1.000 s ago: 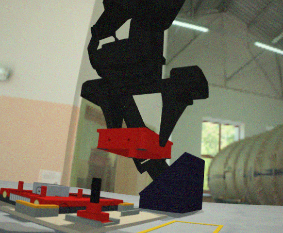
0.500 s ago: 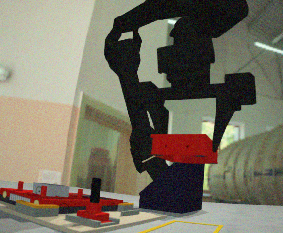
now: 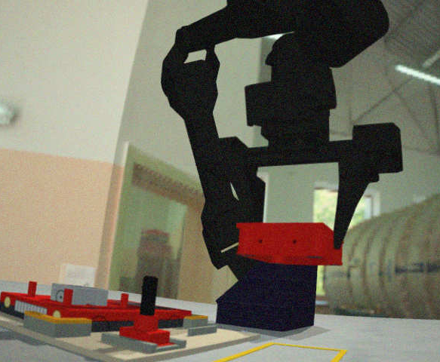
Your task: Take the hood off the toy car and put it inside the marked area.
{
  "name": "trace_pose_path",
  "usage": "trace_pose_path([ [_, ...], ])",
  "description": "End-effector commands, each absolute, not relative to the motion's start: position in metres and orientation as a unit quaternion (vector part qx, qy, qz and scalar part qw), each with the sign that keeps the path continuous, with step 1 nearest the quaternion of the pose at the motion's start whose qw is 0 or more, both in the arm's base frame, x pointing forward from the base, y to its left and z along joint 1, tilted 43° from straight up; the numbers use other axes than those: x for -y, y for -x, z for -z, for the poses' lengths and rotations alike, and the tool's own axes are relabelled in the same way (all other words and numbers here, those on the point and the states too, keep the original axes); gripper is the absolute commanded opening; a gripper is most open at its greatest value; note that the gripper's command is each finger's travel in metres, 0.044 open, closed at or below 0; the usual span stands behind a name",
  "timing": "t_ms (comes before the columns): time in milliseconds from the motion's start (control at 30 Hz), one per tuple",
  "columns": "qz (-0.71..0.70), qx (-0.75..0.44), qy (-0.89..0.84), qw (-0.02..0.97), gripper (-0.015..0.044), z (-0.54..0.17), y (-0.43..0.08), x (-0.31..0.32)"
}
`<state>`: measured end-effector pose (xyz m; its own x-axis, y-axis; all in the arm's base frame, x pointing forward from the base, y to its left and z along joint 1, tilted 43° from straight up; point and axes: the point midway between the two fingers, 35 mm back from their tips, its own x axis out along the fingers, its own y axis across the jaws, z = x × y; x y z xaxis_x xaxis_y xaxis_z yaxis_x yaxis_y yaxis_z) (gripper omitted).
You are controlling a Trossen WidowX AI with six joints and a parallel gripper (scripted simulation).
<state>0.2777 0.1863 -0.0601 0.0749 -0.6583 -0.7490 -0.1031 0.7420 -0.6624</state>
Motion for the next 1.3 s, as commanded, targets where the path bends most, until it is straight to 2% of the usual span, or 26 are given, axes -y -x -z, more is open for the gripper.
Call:
trace_pose_path([
  [0,0.206,-0.648,0.296,0.671,0.0000,0.064,-0.278,-0.183],
  [1267,0.207,-0.647,0.297,0.671,0.0000,0.089,-0.281,-0.160],
])
